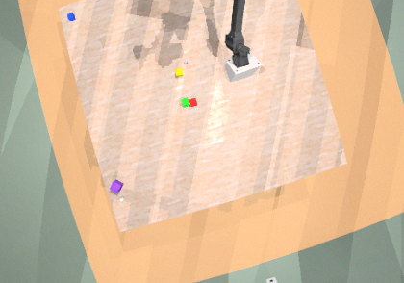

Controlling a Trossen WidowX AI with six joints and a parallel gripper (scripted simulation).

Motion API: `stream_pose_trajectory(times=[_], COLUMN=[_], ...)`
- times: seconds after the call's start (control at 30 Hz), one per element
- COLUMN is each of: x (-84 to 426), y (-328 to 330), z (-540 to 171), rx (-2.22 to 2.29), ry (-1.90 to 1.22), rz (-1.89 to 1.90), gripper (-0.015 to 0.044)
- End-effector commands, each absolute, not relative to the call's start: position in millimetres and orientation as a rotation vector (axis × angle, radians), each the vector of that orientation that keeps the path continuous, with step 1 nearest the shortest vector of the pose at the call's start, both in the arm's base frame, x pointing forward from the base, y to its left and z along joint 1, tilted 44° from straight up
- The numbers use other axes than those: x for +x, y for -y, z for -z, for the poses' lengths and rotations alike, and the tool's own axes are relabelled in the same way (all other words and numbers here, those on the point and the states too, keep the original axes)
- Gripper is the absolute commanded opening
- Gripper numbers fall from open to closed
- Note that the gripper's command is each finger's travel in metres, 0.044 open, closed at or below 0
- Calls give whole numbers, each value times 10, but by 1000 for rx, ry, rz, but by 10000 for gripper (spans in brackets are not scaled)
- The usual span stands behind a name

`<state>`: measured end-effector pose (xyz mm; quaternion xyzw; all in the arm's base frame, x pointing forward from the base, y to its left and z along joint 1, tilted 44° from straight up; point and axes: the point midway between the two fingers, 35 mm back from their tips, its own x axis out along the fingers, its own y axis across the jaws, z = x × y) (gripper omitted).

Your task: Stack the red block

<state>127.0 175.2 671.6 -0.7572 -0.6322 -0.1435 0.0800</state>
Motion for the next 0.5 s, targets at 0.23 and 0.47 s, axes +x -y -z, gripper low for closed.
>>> stream_pose_trajectory(times=[0.23, 0.47], x=[2095, 2809], y=[-1896, -2167], z=[-6344, -5693], rx=[-2151, -2043], ry=[1534, 1292], rz=[-14, -371], gripper=[440, 440])
